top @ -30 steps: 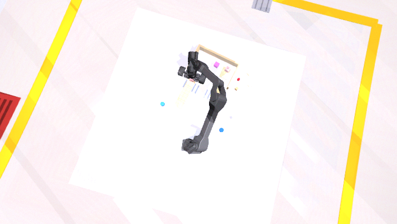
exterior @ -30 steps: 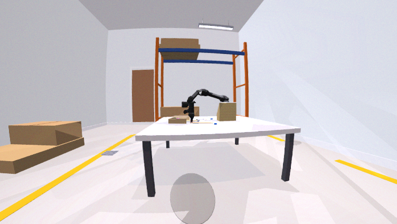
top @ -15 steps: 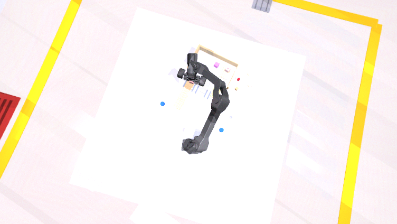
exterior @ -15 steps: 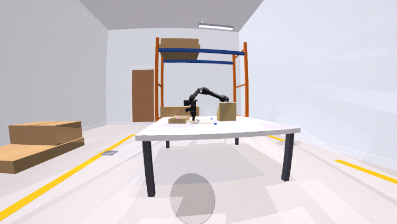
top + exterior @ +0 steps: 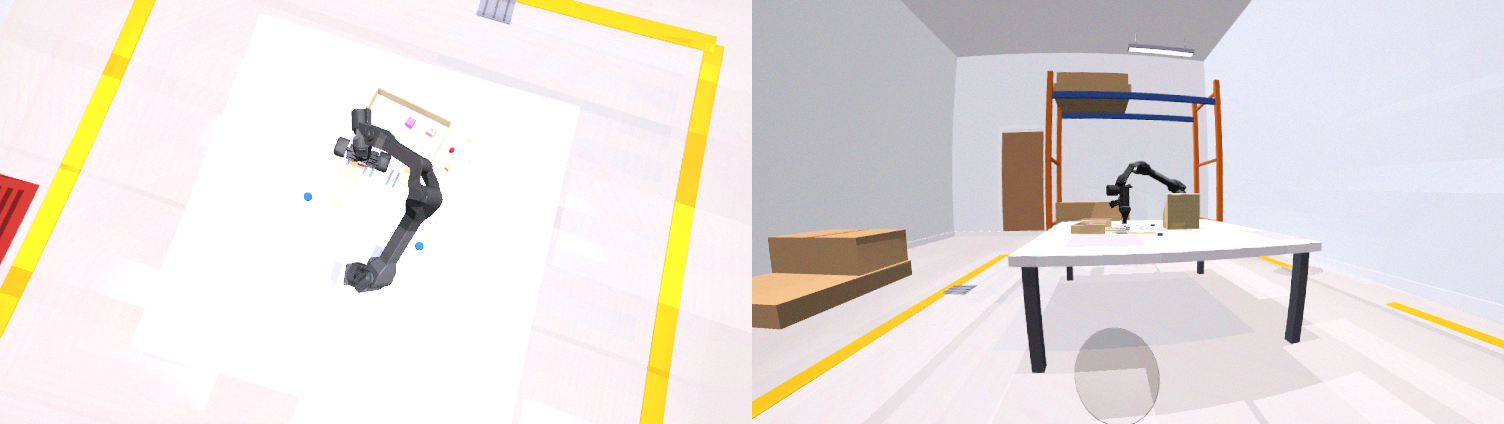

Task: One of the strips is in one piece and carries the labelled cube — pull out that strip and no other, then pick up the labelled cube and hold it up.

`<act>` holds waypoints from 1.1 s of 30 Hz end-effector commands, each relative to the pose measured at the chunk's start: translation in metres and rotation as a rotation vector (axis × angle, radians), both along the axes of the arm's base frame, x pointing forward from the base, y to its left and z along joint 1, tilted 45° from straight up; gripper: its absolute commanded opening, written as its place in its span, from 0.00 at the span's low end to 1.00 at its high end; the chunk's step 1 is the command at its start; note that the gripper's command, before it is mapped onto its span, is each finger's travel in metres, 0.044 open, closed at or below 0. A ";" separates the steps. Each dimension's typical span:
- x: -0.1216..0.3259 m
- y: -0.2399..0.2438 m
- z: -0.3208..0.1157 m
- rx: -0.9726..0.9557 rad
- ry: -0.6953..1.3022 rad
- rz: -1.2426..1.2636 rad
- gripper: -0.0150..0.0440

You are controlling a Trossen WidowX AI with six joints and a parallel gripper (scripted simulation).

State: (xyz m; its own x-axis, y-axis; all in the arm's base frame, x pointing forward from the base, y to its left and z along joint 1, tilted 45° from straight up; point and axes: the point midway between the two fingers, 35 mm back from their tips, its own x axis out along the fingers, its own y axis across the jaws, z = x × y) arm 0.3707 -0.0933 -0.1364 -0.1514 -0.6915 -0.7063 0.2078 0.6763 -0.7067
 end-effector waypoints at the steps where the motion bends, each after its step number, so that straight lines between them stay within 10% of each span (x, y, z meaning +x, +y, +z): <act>1: -0.009 0.002 0.001 0.003 -0.001 -0.005 0.25; 33: -0.083 0.030 0.038 0.004 0.003 -0.005 0.25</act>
